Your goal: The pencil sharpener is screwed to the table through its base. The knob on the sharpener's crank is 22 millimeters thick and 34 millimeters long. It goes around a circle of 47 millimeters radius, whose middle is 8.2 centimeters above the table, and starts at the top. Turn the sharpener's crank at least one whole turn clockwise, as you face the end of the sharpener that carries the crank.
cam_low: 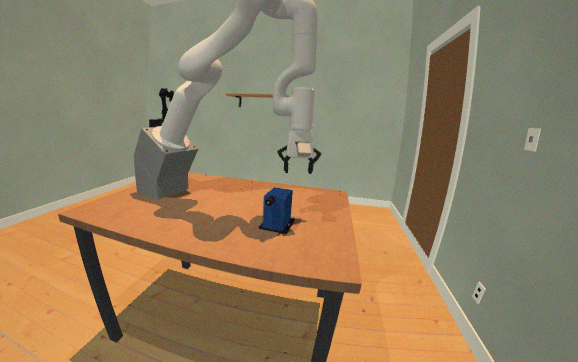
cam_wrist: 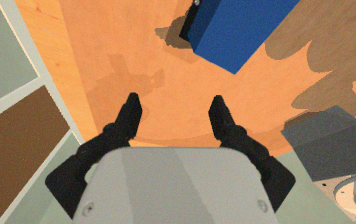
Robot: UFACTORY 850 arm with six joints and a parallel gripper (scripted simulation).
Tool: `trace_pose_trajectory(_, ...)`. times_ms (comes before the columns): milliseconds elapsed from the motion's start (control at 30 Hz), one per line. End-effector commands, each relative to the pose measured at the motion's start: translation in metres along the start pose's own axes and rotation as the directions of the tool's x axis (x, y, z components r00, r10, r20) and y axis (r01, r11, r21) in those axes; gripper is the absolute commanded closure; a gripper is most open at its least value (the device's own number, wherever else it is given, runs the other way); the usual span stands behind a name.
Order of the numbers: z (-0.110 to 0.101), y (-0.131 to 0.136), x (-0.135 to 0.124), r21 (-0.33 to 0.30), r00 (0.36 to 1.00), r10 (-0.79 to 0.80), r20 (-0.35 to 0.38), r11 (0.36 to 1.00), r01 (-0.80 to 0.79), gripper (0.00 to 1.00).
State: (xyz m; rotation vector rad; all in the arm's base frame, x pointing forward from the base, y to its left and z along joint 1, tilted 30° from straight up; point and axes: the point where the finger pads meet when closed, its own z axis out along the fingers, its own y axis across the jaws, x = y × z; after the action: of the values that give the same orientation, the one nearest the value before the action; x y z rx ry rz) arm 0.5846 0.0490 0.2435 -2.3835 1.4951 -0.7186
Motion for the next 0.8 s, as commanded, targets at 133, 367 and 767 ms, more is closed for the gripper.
trace_pose_trajectory(133, 0.003, 0.013, 0.039, 0.013, 0.998, 0.070, 0.006, 0.997, -0.070, 0.00)
trace_pose_trajectory(367, 0.002, 0.029, 0.070, 0.012, 0.992, 0.127, 0.011, 0.992, -0.127, 0.00)
trace_pose_trajectory(767, 0.001, 0.045, 0.097, 0.009, 0.984, 0.180, 0.016, 0.984, -0.180, 0.00)
